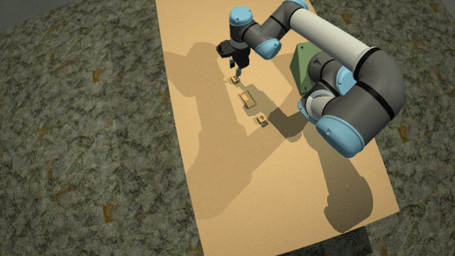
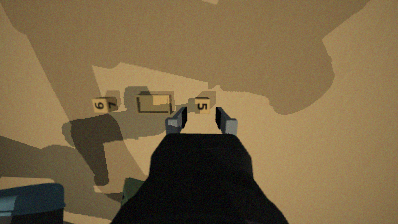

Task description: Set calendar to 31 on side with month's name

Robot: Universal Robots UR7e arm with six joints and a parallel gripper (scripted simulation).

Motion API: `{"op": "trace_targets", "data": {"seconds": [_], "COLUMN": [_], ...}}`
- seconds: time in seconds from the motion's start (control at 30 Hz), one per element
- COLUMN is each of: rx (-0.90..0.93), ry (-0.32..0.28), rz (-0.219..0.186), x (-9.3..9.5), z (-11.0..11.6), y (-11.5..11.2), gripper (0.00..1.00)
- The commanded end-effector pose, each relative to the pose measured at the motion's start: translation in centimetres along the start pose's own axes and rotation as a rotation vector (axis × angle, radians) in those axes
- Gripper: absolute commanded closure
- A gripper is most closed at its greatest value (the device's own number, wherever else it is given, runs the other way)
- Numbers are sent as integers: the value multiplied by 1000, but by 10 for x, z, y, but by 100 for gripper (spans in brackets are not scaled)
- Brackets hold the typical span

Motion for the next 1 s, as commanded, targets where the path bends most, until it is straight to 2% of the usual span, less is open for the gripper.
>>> {"op": "trace_targets", "data": {"seconds": [0.0, 0.7, 0.97], "rx": [0, 0, 1], "ry": [1, 1, 0], "rz": [5, 5, -1], "x": [-2, -2, 4], "z": [0, 0, 0], "y": [2, 2, 0], "gripper": [10, 10, 10]}}
Point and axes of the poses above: the point where the finger pads meet when closed, its own x axis out along the fingers, its own y axis across the jaws, z = x × y, the point moved 5 cm from there along -x, back along the fingers, and after that the axes turned 7 degrees about -x, right-handed, at the moved point
